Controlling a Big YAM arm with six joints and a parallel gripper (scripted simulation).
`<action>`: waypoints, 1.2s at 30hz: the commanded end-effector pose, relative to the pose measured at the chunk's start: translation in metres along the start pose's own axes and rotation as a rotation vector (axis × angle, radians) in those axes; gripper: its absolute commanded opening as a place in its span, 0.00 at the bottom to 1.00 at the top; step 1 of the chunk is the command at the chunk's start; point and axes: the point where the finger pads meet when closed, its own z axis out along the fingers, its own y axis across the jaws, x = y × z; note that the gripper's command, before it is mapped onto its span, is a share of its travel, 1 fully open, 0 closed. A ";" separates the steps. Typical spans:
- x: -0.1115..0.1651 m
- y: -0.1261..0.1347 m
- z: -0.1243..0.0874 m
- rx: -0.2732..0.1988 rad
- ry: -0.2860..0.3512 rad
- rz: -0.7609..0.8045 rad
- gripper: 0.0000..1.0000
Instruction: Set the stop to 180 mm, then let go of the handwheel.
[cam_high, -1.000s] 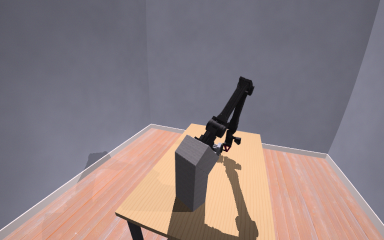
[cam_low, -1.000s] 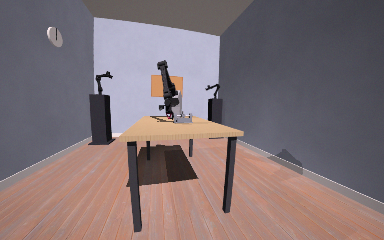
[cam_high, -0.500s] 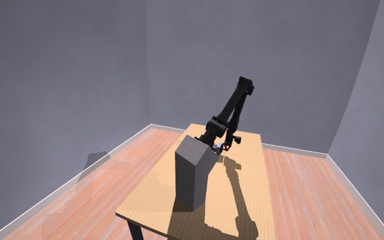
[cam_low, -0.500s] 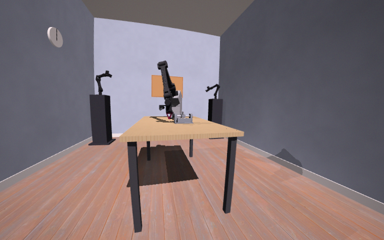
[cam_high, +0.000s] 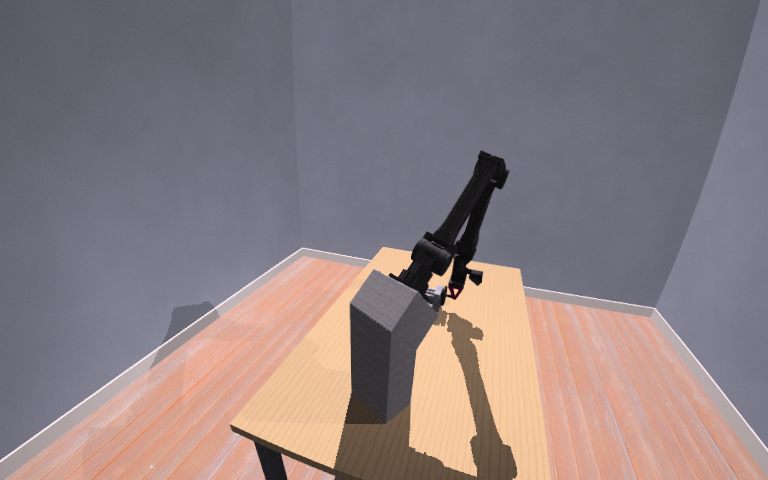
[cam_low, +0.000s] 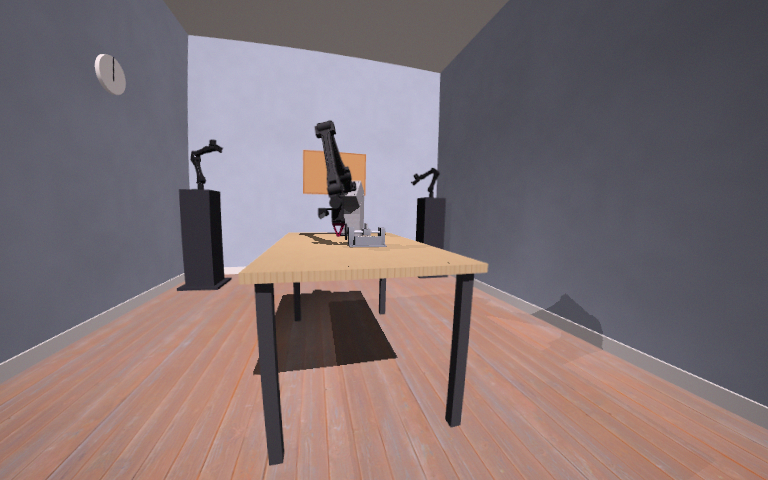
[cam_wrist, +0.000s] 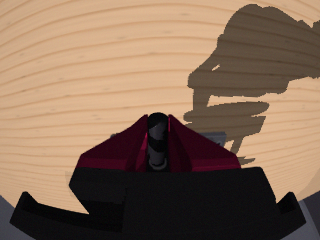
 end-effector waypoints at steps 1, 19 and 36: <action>-0.003 0.045 -0.044 -0.103 -0.004 0.014 0.06; 0.002 0.016 -0.061 -0.073 0.001 0.008 0.06; -0.001 -0.010 -0.069 -0.087 -0.002 -0.003 0.06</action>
